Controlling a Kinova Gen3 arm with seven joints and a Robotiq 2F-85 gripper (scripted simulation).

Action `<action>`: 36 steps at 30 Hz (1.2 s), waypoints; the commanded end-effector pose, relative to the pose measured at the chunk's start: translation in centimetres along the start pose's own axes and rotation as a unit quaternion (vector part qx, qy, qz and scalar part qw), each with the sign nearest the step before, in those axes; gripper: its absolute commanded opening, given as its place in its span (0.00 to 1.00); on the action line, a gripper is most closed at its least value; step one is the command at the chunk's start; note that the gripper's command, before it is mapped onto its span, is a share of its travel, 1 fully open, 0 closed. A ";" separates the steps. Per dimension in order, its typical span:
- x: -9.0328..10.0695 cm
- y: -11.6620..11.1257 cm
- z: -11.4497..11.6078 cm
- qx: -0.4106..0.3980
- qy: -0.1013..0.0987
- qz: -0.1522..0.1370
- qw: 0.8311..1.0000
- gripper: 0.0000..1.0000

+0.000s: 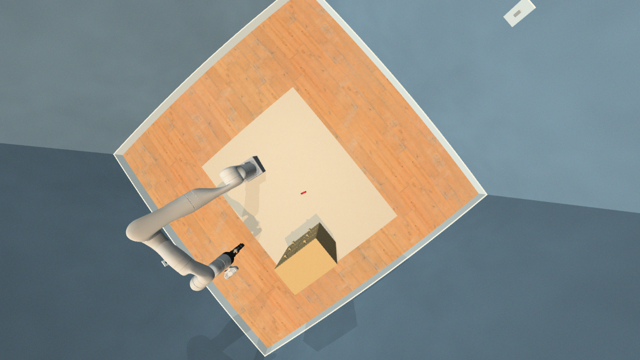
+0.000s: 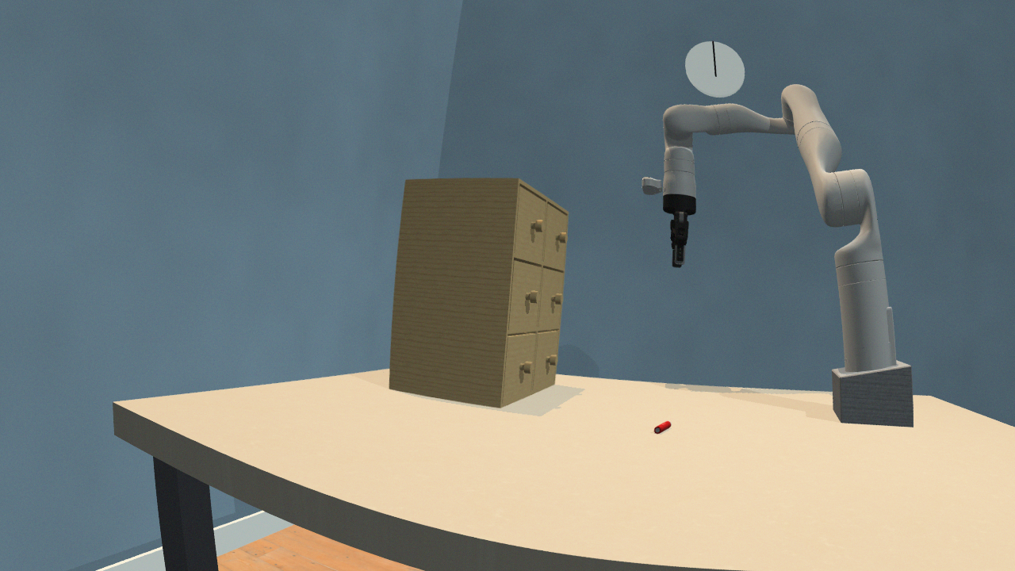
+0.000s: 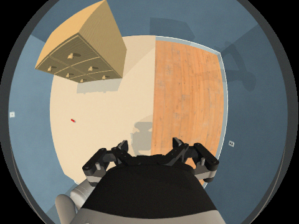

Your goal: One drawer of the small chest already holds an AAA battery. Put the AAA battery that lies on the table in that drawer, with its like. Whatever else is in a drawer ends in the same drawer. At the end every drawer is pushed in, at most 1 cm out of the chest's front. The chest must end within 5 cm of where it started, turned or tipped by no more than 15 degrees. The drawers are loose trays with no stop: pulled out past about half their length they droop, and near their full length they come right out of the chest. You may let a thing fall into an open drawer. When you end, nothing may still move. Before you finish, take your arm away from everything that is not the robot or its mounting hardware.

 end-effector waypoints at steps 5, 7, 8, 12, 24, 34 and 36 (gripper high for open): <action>-0.8 -0.7 1.1 -0.035 0.001 0.005 0.999 1.00; -0.8 -0.7 1.2 -0.039 0.001 0.005 0.999 1.00; -0.9 -0.7 1.3 -0.043 0.001 0.005 0.999 1.00; -1.2 -0.8 1.6 -0.053 0.001 0.005 0.999 1.00; -1.3 -0.8 1.8 -0.059 0.001 0.004 0.998 1.00; -1.6 -0.6 1.7 -0.058 0.000 0.016 0.998 1.00; -1.8 -0.5 1.9 -0.060 0.000 0.024 0.998 1.00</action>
Point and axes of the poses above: the point where the finger pads meet when closed, its own x axis back along the fingers, its own z axis across the jaws, y = z × x, the point moved 8 cm from there along x, back along the fingers, and after that the axes turned 8 degrees about -x, right-handed, at the moved point
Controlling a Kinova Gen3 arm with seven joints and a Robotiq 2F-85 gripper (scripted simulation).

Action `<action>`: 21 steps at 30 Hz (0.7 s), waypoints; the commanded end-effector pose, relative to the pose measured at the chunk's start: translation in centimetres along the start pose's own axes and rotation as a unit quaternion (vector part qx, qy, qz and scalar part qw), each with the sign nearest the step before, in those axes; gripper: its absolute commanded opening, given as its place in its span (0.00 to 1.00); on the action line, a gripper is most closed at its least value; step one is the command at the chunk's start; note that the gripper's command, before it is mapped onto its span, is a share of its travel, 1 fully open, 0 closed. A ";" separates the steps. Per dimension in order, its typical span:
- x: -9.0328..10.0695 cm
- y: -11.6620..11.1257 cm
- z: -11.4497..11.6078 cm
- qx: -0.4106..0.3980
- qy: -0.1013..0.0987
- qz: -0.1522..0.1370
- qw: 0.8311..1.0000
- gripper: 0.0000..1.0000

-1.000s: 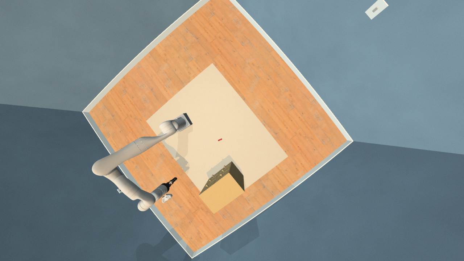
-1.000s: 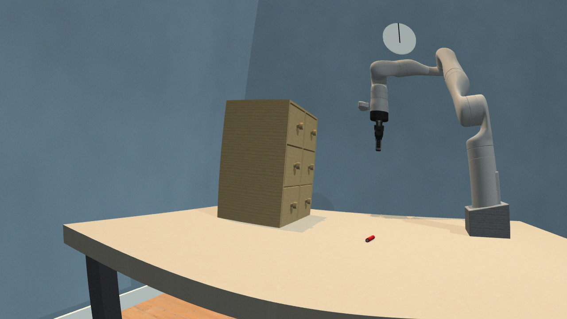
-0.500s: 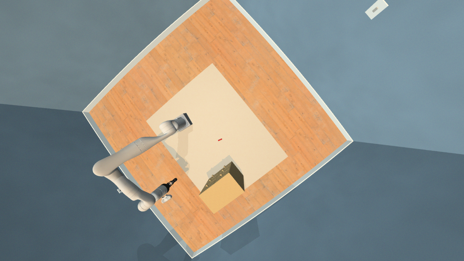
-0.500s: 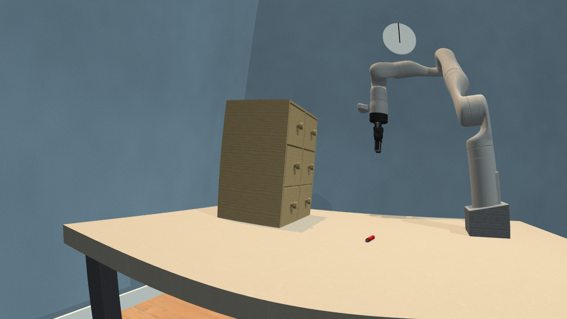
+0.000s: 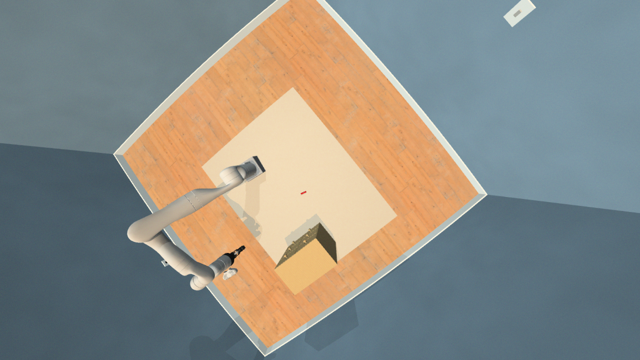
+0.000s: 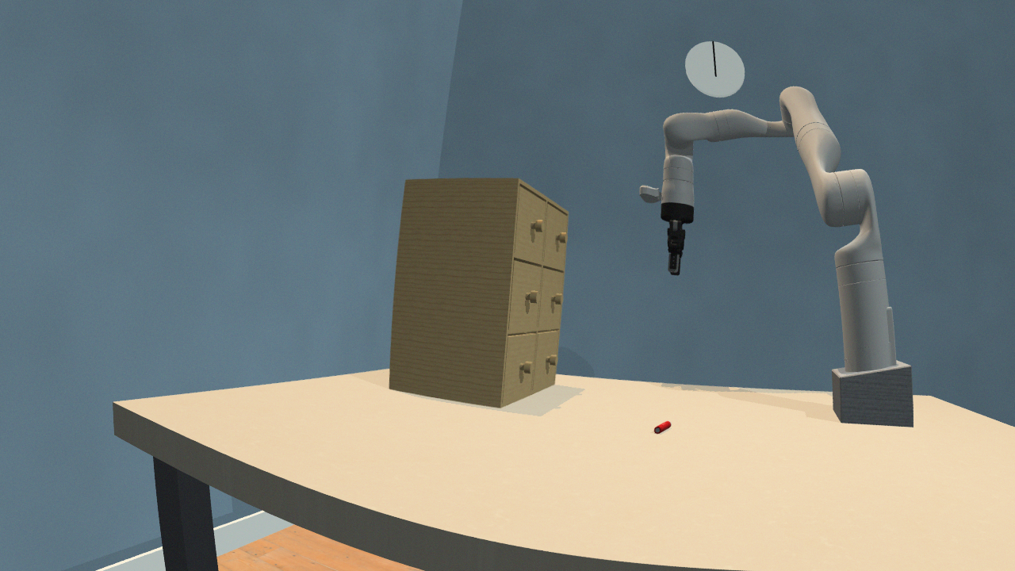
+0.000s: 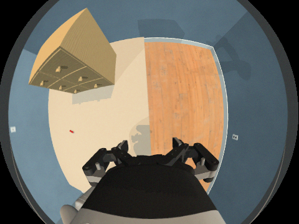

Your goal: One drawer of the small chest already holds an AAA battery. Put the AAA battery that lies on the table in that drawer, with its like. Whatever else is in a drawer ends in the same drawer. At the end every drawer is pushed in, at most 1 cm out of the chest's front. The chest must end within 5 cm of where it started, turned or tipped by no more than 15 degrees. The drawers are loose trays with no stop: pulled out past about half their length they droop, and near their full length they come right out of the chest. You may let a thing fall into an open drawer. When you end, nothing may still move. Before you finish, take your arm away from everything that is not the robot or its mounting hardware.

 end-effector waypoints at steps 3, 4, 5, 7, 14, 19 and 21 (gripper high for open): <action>-0.3 0.3 0.4 -0.005 0.000 0.021 1.000 1.00; -0.3 0.3 0.4 -0.005 0.000 0.021 1.000 1.00; -0.5 0.2 0.3 -0.004 -0.001 0.028 1.000 1.00; -0.7 0.3 0.4 -0.005 -0.003 0.043 0.999 1.00; -2.2 0.5 0.4 -0.005 -0.013 0.117 0.993 1.00; -3.7 0.7 0.4 -0.005 -0.023 0.188 0.982 1.00; -3.7 0.7 0.4 -0.005 -0.023 0.188 0.982 1.00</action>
Point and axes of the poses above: the point where the finger pads meet when closed, its own x axis back along the fingers, its own z axis across the jaws, y = z × x, the point moved 8 cm from there along x, back along the fingers, and after that the axes turned 8 degrees about -x, right-handed, at the moved point
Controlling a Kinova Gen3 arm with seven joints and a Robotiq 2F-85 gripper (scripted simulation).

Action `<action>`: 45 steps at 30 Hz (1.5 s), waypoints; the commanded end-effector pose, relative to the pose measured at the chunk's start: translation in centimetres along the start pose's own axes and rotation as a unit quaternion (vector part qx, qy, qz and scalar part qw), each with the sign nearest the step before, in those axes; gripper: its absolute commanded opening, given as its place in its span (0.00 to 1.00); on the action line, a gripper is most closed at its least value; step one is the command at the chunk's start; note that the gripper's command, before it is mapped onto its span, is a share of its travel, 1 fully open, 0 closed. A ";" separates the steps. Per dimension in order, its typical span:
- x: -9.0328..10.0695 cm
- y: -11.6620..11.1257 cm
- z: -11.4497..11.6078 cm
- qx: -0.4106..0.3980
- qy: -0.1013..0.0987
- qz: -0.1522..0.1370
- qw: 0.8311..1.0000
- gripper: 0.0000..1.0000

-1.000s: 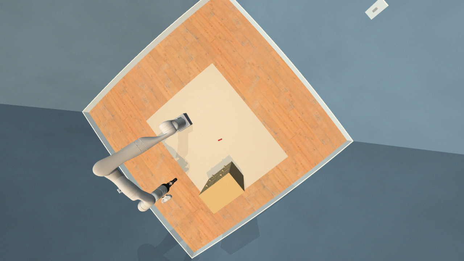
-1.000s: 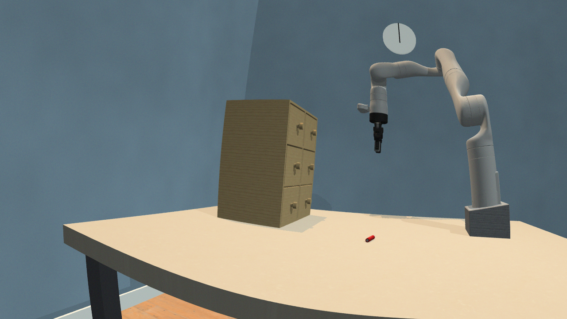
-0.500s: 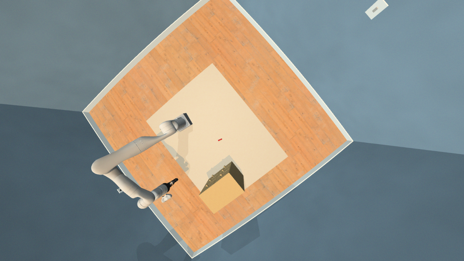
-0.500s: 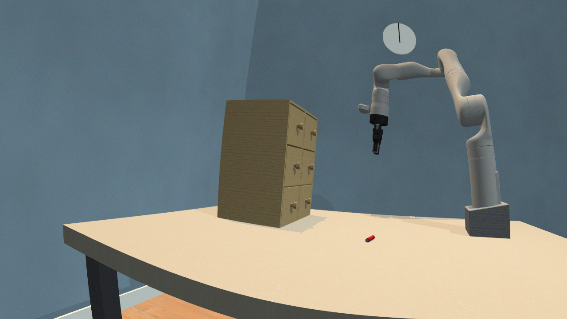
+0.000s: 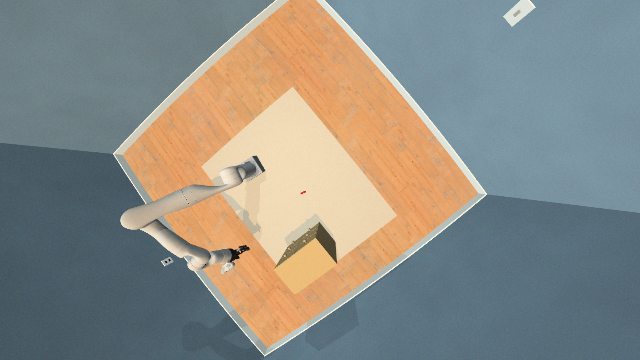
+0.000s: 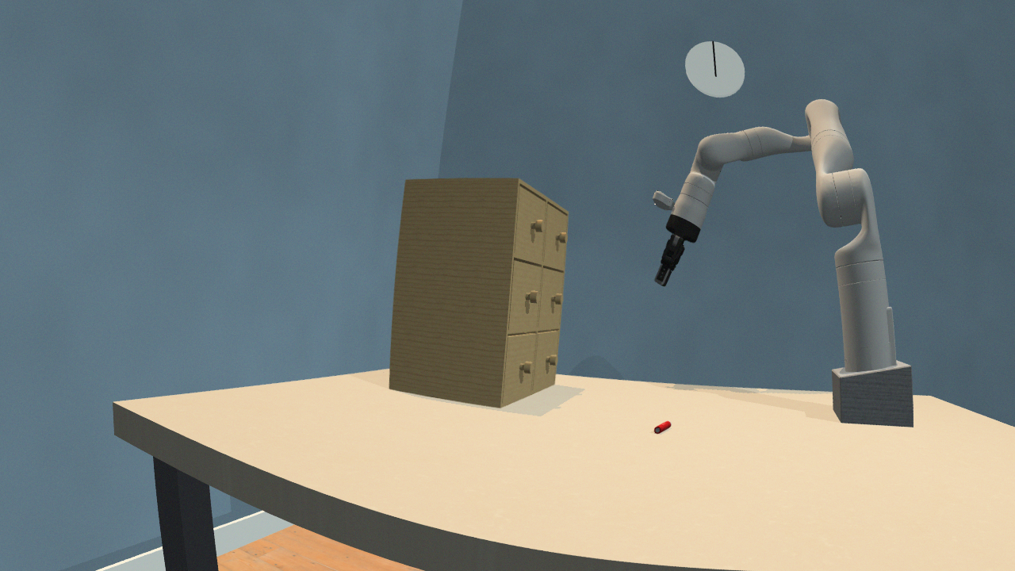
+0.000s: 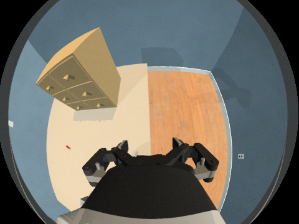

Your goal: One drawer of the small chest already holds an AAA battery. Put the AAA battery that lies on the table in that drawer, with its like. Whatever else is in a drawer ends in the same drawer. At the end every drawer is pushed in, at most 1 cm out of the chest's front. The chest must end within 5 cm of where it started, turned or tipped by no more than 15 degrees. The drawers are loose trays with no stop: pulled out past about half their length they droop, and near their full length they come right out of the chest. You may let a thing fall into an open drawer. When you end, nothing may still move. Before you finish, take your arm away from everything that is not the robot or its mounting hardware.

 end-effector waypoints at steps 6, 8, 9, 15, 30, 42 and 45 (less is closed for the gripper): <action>-2.5 1.8 0.7 -0.011 -0.012 0.111 0.994 1.00; -3.1 2.1 0.7 -0.011 -0.015 0.139 0.990 1.00; -3.5 2.2 0.7 -0.011 -0.017 0.152 0.988 1.00; -5.4 2.8 0.8 -0.011 -0.027 0.226 0.974 1.00; -9.5 3.8 0.9 -0.003 -0.042 0.361 0.932 1.00; -11.1 4.0 0.9 -0.008 -0.052 0.405 0.913 1.00; -11.3 4.0 1.1 -0.009 -0.052 0.408 0.911 1.00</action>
Point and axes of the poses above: the point where the finger pads meet when closed, its own x axis back along the fingers, its own z axis across the jaws, y = z × x, the point moved 8 cm from there along x, back along the fingers, and after that the axes turned 8 degrees about -x, right-handed, at the moved point
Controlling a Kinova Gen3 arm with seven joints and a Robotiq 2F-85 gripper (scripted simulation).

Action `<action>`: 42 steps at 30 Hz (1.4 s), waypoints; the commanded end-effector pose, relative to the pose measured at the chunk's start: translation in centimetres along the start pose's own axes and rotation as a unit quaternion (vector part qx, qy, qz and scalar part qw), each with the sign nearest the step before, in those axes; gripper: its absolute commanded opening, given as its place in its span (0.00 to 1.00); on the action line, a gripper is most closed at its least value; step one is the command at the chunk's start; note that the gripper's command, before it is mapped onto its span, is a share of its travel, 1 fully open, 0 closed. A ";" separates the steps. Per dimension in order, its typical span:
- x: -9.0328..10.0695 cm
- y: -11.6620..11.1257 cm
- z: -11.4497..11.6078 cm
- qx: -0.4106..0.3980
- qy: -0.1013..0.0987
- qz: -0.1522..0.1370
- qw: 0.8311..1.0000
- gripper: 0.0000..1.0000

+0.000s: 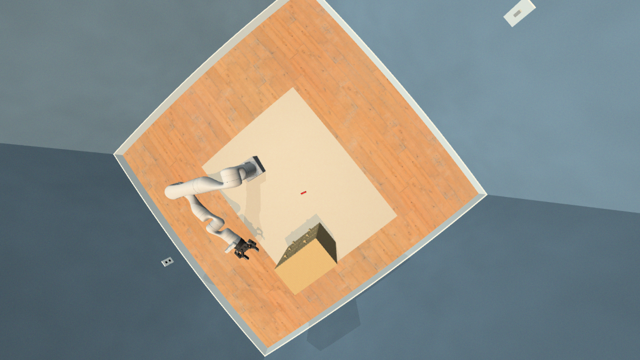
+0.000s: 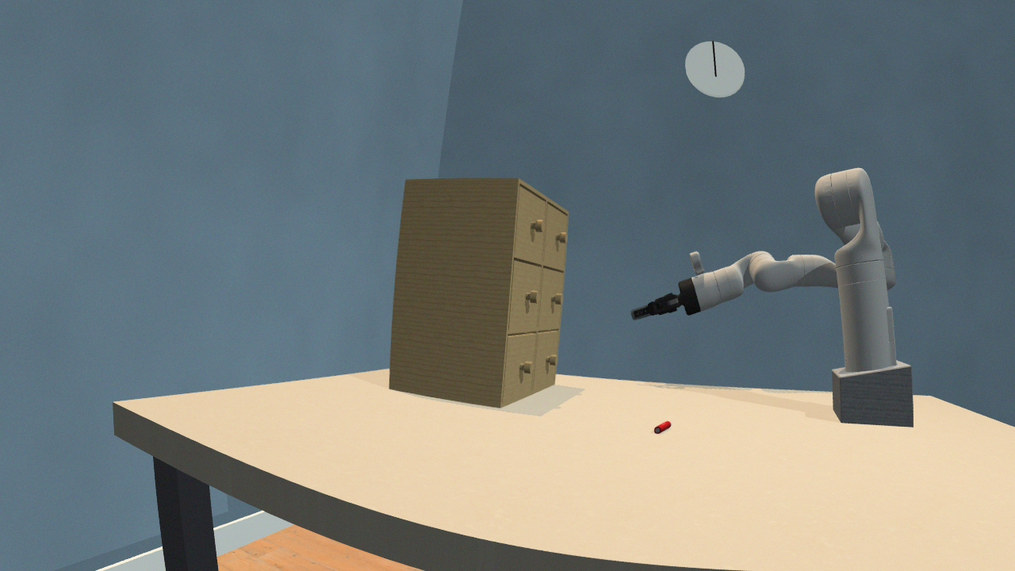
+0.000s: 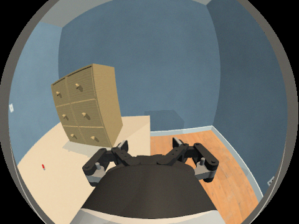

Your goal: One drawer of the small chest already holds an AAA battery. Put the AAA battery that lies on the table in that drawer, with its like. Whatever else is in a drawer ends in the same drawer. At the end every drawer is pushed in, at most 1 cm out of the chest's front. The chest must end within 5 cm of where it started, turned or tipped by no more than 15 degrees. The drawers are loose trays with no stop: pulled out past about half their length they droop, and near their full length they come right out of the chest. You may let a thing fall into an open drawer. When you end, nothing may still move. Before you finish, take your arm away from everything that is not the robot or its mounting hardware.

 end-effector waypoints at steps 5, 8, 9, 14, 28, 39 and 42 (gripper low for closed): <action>0.0 0.3 0.2 -0.006 0.004 0.010 1.000 1.00; 0.0 0.3 0.2 -0.006 0.004 0.010 1.000 0.33; 0.0 0.3 0.2 -0.006 0.004 0.010 1.000 0.33; 0.0 0.3 0.2 -0.006 0.004 0.010 1.000 0.33; 0.0 0.3 0.2 -0.006 0.004 0.010 1.000 0.33; 0.0 0.3 0.2 -0.006 0.004 0.010 1.000 0.33; 0.0 0.3 0.2 -0.006 0.004 0.010 1.000 0.33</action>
Point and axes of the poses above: the point where the finger pads meet when closed, its own x axis back along the fingers, its own z axis across the jaws, y = z × x, the point moved 8 cm from there along x, back along the fingers, and after that the axes turned 8 degrees about -x, right-handed, at the moved point
